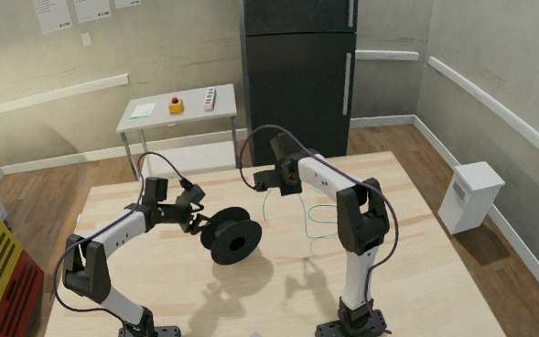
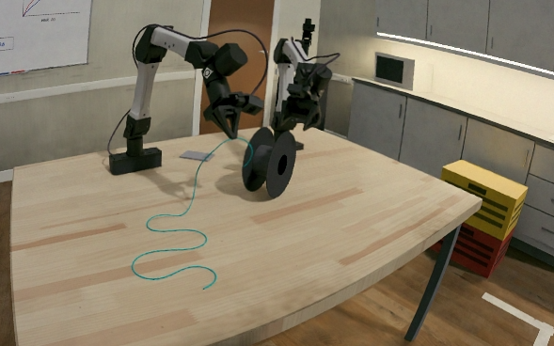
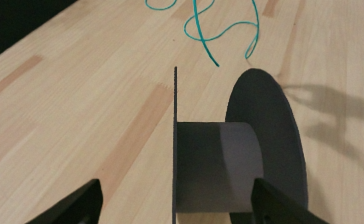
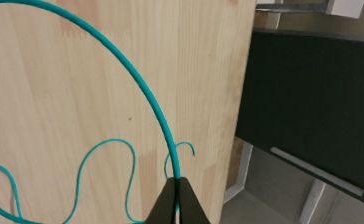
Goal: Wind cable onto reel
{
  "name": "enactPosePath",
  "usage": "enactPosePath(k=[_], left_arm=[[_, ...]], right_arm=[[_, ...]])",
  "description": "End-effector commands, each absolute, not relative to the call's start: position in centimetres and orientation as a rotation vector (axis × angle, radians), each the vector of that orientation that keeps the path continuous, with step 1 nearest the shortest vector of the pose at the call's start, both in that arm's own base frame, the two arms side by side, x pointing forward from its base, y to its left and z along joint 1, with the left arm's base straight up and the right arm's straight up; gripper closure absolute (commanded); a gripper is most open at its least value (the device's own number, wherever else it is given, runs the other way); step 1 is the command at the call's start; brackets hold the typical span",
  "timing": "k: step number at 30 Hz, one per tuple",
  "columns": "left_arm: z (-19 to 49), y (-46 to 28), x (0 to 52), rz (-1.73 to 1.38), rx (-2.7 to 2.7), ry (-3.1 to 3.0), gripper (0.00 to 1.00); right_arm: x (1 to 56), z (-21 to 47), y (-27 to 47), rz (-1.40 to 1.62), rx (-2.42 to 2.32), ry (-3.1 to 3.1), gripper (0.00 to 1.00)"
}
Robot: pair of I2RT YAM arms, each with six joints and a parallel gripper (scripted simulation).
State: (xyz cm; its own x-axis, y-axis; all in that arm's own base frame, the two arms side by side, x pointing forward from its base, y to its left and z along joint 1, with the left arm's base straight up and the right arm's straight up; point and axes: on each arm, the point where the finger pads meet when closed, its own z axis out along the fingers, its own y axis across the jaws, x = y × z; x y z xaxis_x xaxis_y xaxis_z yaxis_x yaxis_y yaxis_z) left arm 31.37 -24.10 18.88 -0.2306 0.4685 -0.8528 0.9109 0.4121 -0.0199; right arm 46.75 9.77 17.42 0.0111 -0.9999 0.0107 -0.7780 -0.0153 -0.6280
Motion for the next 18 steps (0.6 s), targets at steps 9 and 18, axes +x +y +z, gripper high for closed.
enactPosePath(k=[9, 18], left_arm=[[20.3, -24.4, 31.6, -0.673, 1.172, 1.808, 0.25], [20.5, -24.1, 32.2, -0.672, 1.175, 1.798, 0.25]], right_arm=[[45.1, 17.8, 12.0, -0.655, -1.835, 1.823, 1.0], [44.8, 18.2, 12.8, -0.656, -1.828, 1.814, 1.0]])
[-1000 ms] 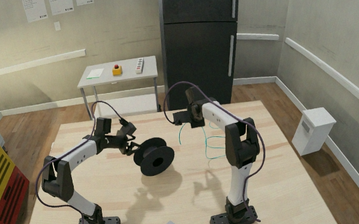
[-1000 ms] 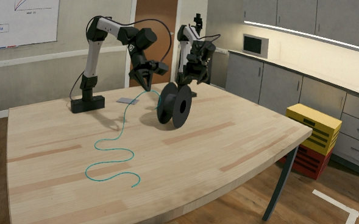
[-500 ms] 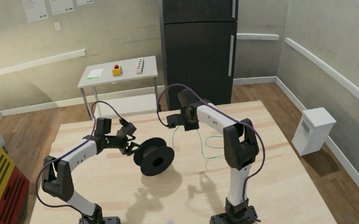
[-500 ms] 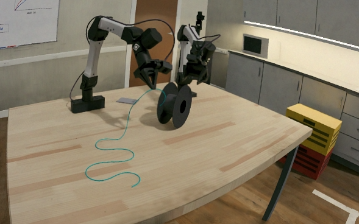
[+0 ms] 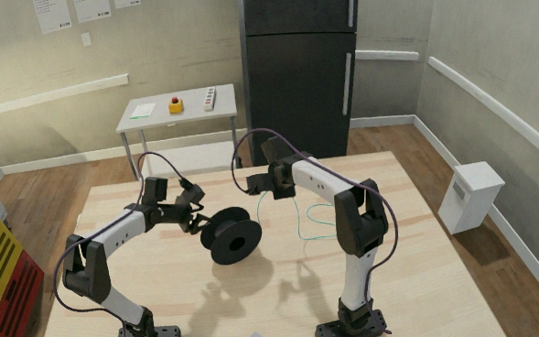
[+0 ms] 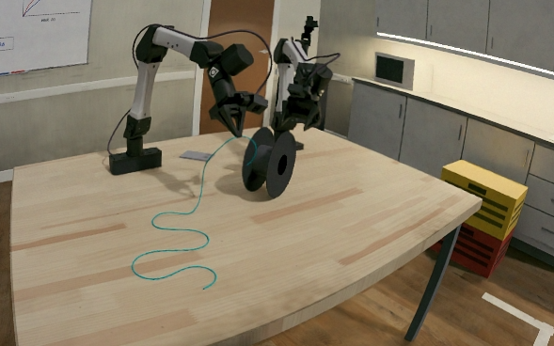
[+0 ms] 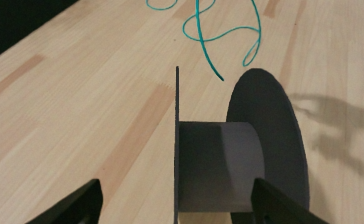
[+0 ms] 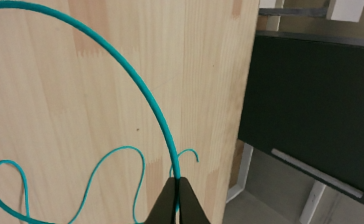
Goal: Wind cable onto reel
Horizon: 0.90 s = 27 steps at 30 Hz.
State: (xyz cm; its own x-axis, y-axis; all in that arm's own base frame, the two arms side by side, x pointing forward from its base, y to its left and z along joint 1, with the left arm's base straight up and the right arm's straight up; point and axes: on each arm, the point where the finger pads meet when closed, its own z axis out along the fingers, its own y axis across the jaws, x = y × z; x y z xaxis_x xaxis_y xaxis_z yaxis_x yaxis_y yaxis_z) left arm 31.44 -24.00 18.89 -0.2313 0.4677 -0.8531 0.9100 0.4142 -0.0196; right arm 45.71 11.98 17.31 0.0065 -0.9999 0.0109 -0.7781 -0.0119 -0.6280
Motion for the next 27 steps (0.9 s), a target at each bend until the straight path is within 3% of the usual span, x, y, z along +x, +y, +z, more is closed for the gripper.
enactPosePath(k=[1, 27], left_arm=[[20.5, -24.2, 32.1, -0.674, 1.177, 1.798, 0.25], [20.2, -24.4, 32.1, -0.674, 1.17, 1.812, 0.25]], right_arm=[[44.7, 18.3, 13.2, -0.662, -1.824, 1.815, 1.0], [44.8, 19.9, 15.1, -0.648, -1.839, 1.812, 1.0]])
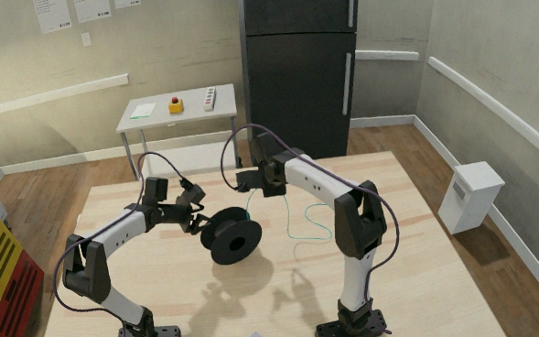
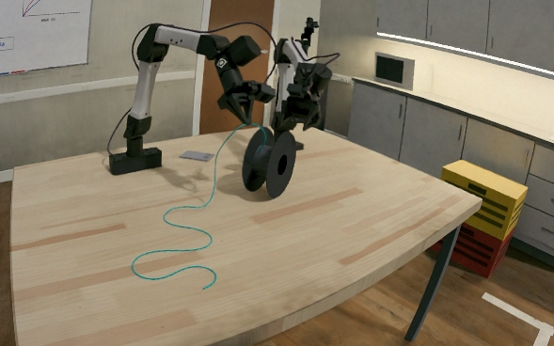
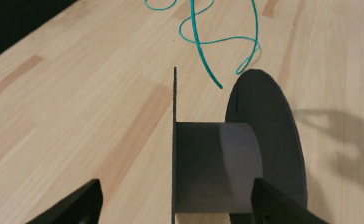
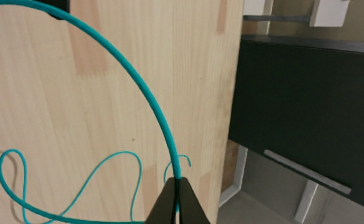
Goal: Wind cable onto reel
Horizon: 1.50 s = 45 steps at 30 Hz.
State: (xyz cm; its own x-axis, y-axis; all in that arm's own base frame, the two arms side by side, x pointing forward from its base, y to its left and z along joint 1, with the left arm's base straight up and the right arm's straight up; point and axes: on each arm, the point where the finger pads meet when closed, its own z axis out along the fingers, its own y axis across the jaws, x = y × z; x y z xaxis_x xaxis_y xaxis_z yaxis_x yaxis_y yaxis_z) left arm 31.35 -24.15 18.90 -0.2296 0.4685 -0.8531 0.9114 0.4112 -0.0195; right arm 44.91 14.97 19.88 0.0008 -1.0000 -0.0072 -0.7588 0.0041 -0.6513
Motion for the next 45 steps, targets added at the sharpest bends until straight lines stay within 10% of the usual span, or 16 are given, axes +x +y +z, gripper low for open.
enactPosePath(k=[1, 45], left_arm=[[20.3, -24.3, 32.2, -0.673, 1.17, 1.811, 0.25], [19.3, -24.2, 31.8, -0.679, 1.171, 1.831, 0.25]], right_arm=[[44.3, 20.2, 15.4, -0.654, -1.844, 1.803, 1.0], [42.6, 21.1, 19.6, -0.662, -1.829, 1.817, 1.0]])
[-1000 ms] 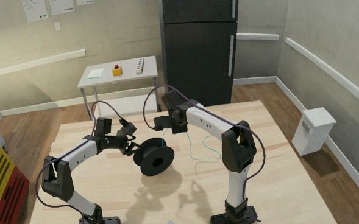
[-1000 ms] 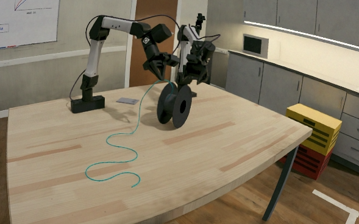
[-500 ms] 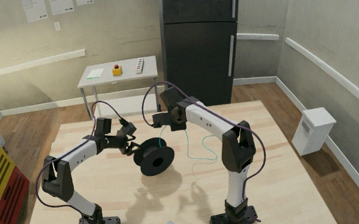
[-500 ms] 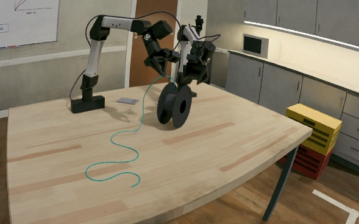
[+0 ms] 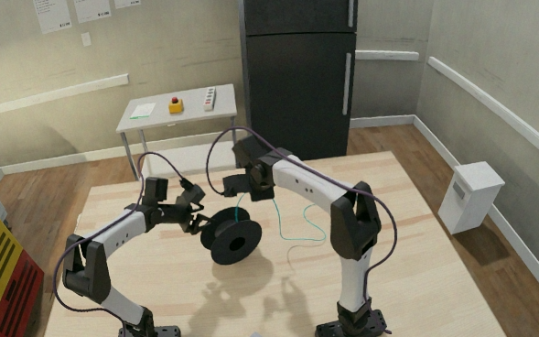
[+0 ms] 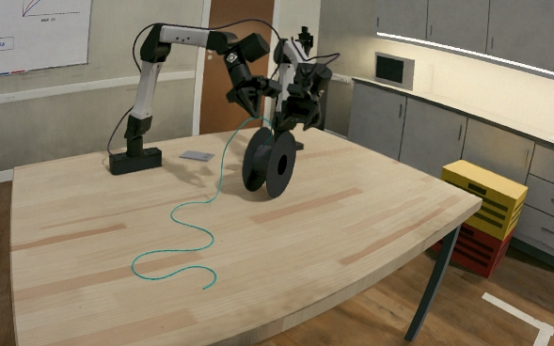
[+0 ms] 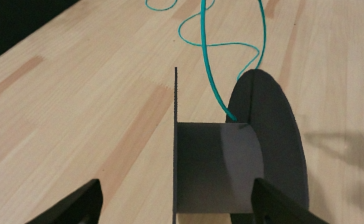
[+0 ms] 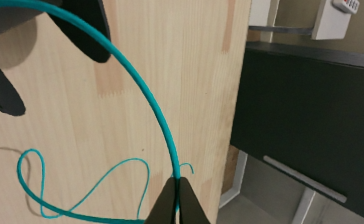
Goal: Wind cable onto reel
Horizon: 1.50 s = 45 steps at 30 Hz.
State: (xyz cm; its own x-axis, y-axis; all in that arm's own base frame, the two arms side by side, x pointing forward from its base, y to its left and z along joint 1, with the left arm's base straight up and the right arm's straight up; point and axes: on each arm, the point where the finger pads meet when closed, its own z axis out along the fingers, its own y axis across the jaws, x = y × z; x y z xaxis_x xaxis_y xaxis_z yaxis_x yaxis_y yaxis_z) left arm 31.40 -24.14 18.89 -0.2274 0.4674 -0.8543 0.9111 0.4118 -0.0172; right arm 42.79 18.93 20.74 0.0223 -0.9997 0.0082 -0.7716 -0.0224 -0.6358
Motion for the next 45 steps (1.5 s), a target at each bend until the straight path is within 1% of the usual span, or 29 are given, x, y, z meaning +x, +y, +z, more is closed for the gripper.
enactPosePath(k=[1, 4, 8, 11, 19, 24, 28, 31, 33, 38, 45], left_arm=[[19.3, -24.1, 31.8, -0.679, 1.171, 1.829, 0.25], [19.3, -24.1, 31.9, -0.682, 1.178, 1.823, 0.25], [19.2, -24.2, 31.7, -0.682, 1.179, 1.825, 0.25], [19.3, -24.3, 31.5, -0.68, 1.177, 1.826, 0.25], [19.9, -23.9, 32.0, -0.672, 1.171, 1.81, 0.25], [20.1, -24.2, 31.9, -0.675, 1.176, 1.806, 0.25], [20.1, -24.4, 31.6, -0.675, 1.173, 1.81, 0.25], [20.3, -24.3, 31.6, -0.672, 1.17, 1.807, 0.25], [20.4, -24.2, 31.7, -0.671, 1.169, 1.804, 0.25], [20.7, -24.1, 31.9, -0.672, 1.175, 1.794, 0.25], [20.8, -24.4, 31.6, -0.671, 1.175, 1.793, 0.25]], right_arm=[[42.5, 21.1, 19.4, -0.663, -1.828, 1.82, 1.0], [42.5, 21.2, 18.2, -0.667, -1.819, 1.834, 1.0], [42.8, 22.4, 18.6, -0.661, -1.809, 1.803, 1.0], [42.7, 21.8, 19.3, -0.654, -1.835, 1.802, 1.0], [42.4, 20.5, 18.2, -0.651, -1.859, 1.829, 1.0], [42.7, 21.1, 19.7, -0.661, -1.837, 1.822, 1.0], [41.9, 21.3, 21.2, -0.663, -1.832, 1.818, 1.0], [41.8, 22.0, 21.0, -0.666, -1.815, 1.816, 1.0], [41.9, 21.9, 20.5, -0.669, -1.811, 1.829, 1.0], [41.1, 21.2, 22.8, -0.664, -1.834, 1.819, 1.0], [40.9, 21.5, 21.6, -0.659, -1.825, 1.828, 1.0]])
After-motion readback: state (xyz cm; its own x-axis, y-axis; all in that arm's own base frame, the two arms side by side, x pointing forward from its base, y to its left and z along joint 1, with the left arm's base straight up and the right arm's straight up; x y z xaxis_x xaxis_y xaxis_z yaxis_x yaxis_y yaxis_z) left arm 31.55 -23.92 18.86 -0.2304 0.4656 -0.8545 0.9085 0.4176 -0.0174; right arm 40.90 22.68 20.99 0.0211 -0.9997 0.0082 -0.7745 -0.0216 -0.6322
